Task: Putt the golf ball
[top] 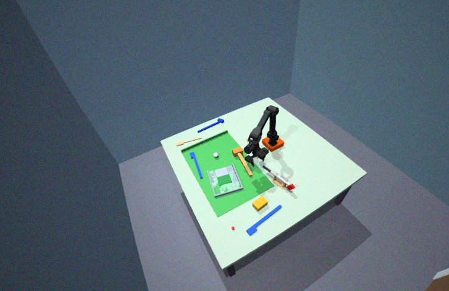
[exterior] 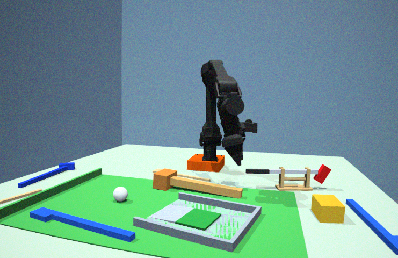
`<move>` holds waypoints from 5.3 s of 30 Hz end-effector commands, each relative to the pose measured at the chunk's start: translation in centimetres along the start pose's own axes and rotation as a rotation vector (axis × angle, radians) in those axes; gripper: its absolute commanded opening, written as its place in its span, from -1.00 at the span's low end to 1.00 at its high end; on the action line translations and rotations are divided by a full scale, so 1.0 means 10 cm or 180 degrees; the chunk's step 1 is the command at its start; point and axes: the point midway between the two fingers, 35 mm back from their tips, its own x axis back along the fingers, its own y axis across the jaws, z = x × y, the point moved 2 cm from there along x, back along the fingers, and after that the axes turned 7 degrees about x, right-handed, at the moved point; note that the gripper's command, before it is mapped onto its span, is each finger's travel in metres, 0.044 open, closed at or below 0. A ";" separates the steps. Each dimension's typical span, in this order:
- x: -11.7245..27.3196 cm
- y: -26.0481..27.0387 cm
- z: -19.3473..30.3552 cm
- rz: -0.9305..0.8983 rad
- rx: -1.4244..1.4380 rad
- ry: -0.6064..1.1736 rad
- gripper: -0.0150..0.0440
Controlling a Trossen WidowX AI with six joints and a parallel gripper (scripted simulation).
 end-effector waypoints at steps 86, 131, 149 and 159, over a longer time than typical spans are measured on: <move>0.04 0.26 -0.66 -0.0238 0.0554 0.0015 -0.49; 0.73 -0.26 1.24 0.0335 -0.2684 0.0540 -0.49; 1.07 -0.02 2.10 0.0552 -0.4156 0.0724 -0.49; 1.26 0.21 2.53 0.0665 -0.4917 0.0797 -0.49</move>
